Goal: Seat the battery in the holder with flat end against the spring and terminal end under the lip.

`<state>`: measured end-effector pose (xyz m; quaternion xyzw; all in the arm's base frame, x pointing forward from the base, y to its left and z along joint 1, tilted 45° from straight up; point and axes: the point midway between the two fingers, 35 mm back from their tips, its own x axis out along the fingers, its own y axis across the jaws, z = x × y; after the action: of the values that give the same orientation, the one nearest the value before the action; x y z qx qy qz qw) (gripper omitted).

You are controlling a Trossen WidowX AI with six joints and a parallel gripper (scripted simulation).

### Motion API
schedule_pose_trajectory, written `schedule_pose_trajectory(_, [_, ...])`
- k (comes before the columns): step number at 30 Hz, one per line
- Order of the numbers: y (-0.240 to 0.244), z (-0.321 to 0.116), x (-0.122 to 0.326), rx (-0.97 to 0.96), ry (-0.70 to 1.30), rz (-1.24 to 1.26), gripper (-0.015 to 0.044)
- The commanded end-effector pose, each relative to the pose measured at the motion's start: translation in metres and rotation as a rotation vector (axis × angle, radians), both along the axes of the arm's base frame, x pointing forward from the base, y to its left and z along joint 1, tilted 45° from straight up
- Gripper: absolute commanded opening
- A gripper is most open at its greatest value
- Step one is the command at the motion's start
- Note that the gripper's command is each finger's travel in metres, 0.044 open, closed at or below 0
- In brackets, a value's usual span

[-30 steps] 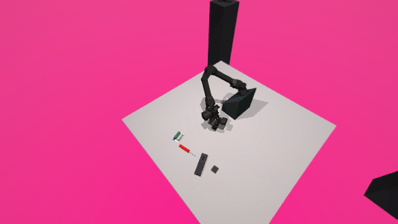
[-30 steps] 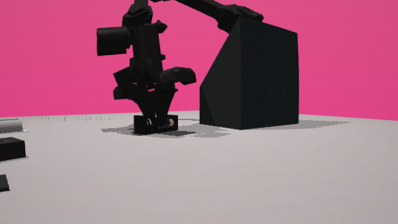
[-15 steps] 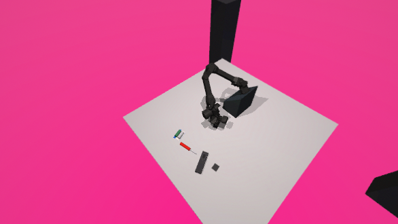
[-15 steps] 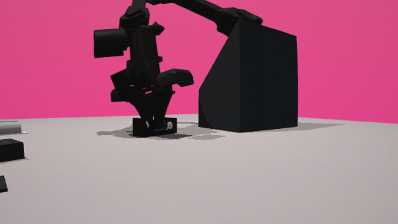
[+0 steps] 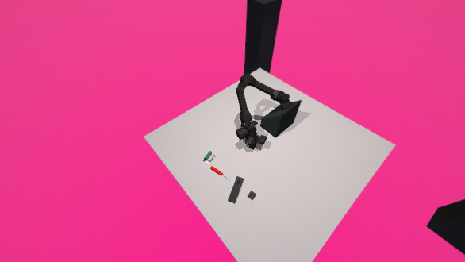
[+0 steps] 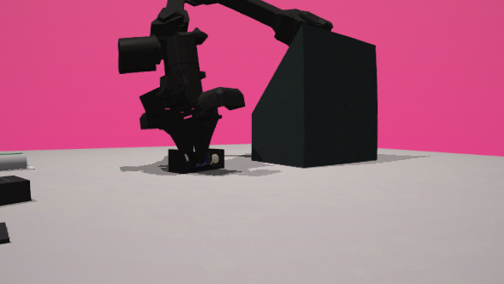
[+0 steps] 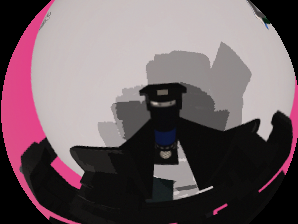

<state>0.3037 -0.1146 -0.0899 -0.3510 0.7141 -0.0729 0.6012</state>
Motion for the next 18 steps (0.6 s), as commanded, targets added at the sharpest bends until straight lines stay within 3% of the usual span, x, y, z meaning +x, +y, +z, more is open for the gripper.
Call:
schedule_pose_trajectory(1, [0.000, 0.000, 0.001, 0.001, -0.005, -0.002, 0.0157])
schedule_pose_trajectory(2, [0.000, 0.000, 0.001, 0.001, -0.005, -0.002, 0.0181])
schedule_pose_trajectory(15, [0.011, 0.010, -0.001, 0.003, 0.001, -0.001, 0.0181])
schedule_pose_trajectory(18, [0.019, 0.017, 0.000, 0.006, 0.003, 0.003, 0.0259])
